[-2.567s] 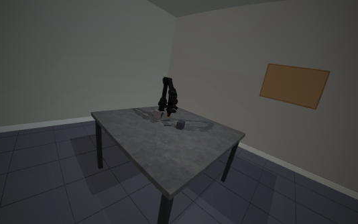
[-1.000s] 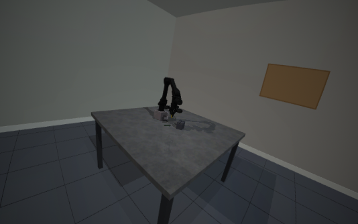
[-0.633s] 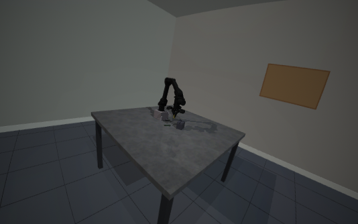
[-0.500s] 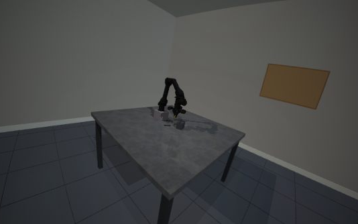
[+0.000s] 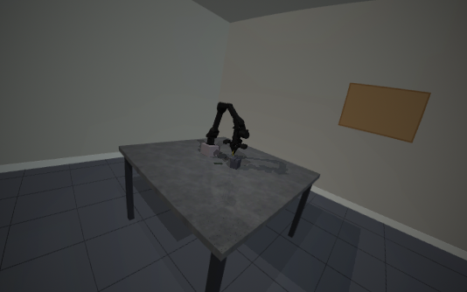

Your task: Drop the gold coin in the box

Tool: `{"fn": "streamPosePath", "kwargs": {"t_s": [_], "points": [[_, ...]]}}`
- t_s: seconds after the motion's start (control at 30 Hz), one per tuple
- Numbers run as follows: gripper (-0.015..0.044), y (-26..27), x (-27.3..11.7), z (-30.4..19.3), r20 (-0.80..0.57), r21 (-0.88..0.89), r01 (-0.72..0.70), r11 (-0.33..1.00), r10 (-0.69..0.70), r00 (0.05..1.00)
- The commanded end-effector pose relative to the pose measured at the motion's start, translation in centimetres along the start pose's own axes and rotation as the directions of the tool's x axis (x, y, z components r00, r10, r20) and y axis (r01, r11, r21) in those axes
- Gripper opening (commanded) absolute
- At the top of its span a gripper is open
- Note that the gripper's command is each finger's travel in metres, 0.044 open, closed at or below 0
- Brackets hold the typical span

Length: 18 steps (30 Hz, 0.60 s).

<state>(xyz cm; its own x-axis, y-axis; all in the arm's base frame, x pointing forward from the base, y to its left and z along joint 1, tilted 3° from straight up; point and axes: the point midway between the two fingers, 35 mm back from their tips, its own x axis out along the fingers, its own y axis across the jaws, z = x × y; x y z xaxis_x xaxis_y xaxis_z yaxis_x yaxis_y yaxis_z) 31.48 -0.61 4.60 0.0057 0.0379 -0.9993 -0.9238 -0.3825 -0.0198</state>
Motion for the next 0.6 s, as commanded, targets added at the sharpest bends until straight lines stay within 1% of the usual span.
{"fn": "streamPosePath", "kwargs": {"t_s": [0.0,0.27,0.57], "points": [[0.0000,-1.0,-0.1,0.6,0.004,0.004,0.003,1.000,-0.003,1.000],[0.0000,-2.6,0.1,1.7,0.007,0.004,0.004,1.000,-0.005,1.000],[0.0000,-2.2,0.1,1.4,0.003,-0.002,0.003,1.000,-0.003,1.000]]}}
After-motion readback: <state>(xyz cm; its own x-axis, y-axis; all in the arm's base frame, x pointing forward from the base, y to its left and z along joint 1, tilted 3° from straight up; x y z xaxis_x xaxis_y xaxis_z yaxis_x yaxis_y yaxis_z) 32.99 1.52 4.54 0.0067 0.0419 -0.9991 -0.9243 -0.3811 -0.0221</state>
